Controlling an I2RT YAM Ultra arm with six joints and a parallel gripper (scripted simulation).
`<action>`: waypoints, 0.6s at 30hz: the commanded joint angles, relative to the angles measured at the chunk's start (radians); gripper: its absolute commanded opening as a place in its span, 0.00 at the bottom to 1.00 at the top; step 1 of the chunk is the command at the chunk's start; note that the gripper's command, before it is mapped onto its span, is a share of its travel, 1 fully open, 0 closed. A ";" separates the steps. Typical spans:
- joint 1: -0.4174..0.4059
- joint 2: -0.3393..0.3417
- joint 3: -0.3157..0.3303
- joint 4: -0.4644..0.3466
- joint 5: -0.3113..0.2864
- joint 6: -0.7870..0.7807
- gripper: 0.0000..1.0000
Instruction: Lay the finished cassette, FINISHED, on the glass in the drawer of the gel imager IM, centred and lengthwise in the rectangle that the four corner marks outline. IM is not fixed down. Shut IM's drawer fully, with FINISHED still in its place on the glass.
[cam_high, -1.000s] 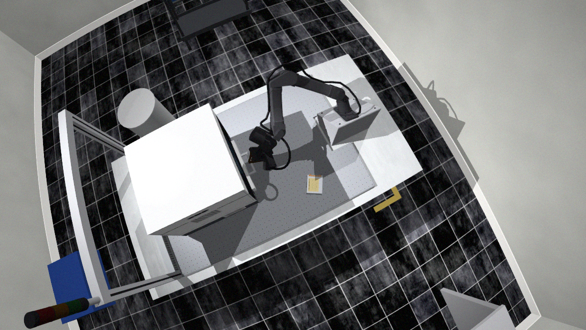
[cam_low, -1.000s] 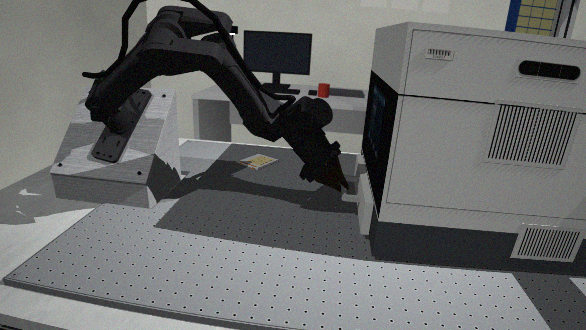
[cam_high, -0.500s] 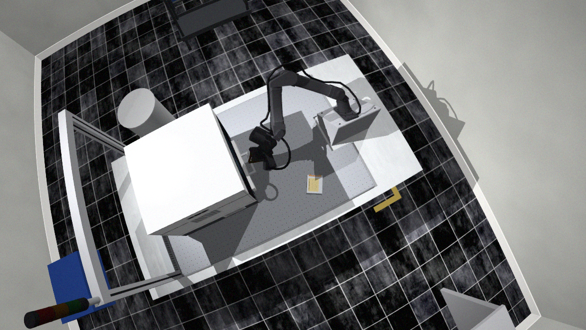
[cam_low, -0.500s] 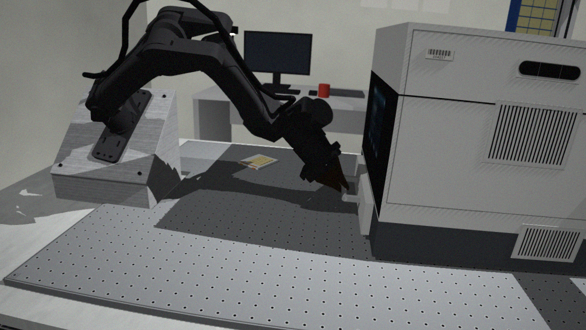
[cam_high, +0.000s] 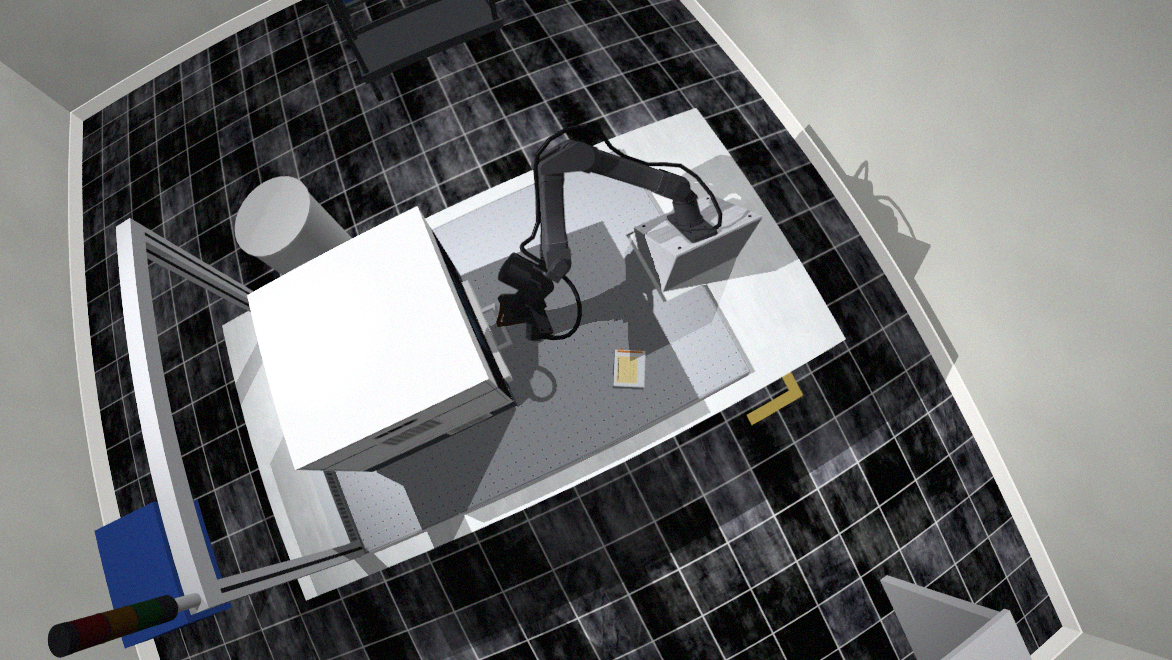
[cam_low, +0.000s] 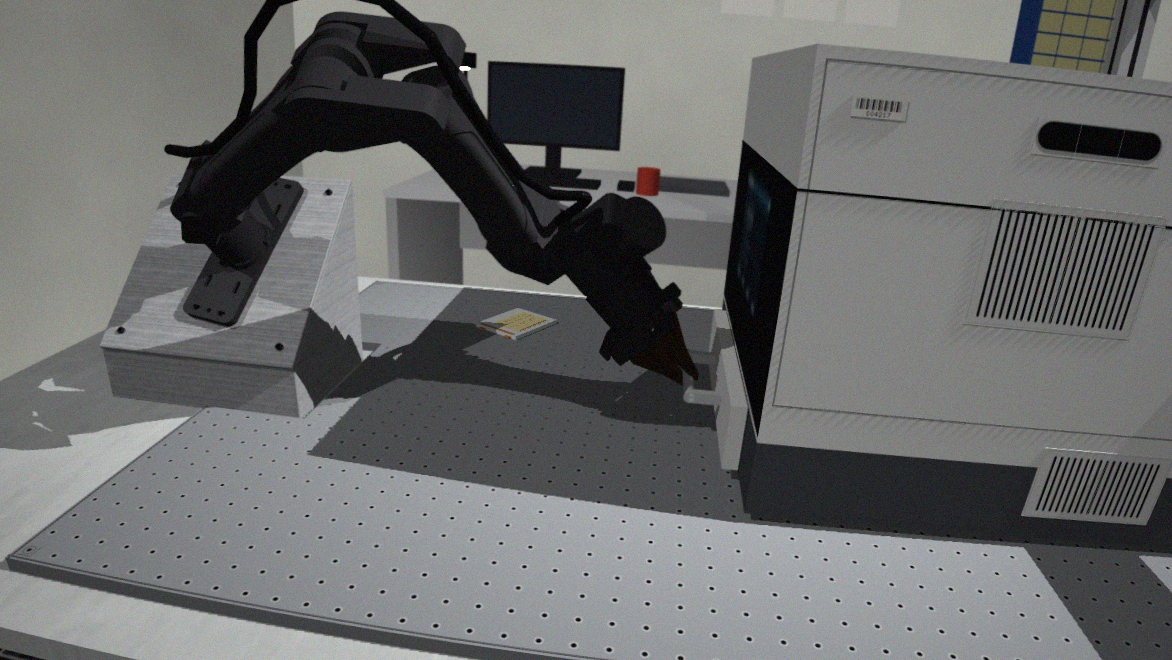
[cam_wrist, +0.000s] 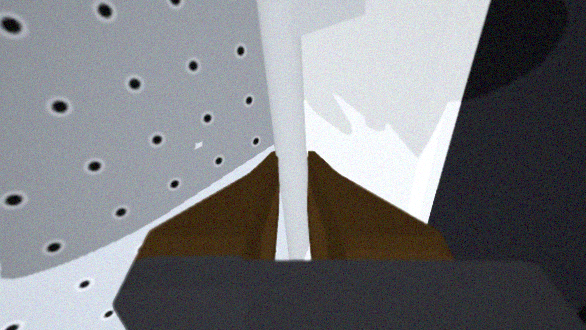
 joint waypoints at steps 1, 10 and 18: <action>0.011 0.010 -0.003 -0.036 -0.004 0.000 0.00; 0.012 -0.012 -0.026 -0.022 -0.003 0.000 0.00; 0.018 -0.029 -0.038 -0.013 0.001 0.000 0.00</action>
